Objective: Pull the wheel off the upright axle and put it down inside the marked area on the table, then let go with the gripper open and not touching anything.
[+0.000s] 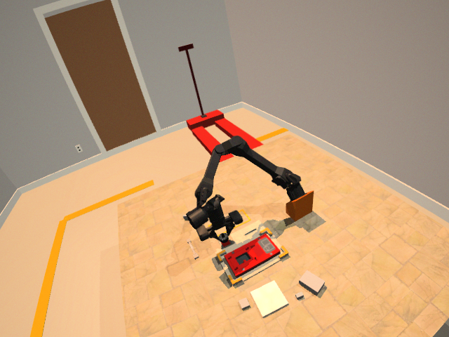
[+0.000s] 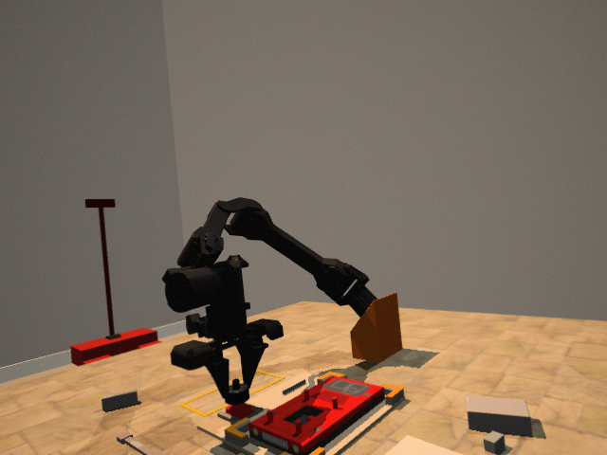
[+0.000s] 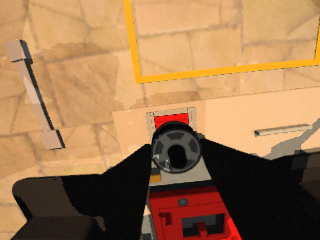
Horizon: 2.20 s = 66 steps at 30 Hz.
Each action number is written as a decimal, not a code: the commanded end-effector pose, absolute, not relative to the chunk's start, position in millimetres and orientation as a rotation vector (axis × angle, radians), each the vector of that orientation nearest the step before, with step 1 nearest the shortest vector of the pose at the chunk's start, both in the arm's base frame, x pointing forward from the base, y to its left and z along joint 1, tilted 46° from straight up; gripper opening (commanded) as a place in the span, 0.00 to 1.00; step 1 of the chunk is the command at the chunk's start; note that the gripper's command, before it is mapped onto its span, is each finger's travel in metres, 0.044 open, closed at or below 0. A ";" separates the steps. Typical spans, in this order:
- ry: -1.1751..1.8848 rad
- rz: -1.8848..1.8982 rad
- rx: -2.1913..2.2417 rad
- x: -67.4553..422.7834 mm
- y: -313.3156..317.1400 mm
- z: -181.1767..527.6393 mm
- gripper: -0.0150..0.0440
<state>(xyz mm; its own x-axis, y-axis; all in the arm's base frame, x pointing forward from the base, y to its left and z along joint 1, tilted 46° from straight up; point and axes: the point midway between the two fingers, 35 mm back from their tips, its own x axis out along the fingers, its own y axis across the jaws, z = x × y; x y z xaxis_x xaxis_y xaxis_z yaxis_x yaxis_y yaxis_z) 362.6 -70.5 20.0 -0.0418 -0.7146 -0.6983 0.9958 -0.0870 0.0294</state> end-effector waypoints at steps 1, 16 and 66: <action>0.560 -1.556 0.659 362.7 -70.3 20.5 0.41; 0.560 -1.555 0.658 363.1 -66.9 23.5 0.25; 0.561 -1.551 0.655 364.0 -54.9 34.7 0.25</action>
<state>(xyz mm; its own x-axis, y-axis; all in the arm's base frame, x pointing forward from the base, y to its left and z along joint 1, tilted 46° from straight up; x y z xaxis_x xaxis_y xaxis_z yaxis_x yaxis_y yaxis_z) 362.7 -67.7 25.2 -0.0616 -0.7170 -0.6943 0.9937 -0.1091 0.0245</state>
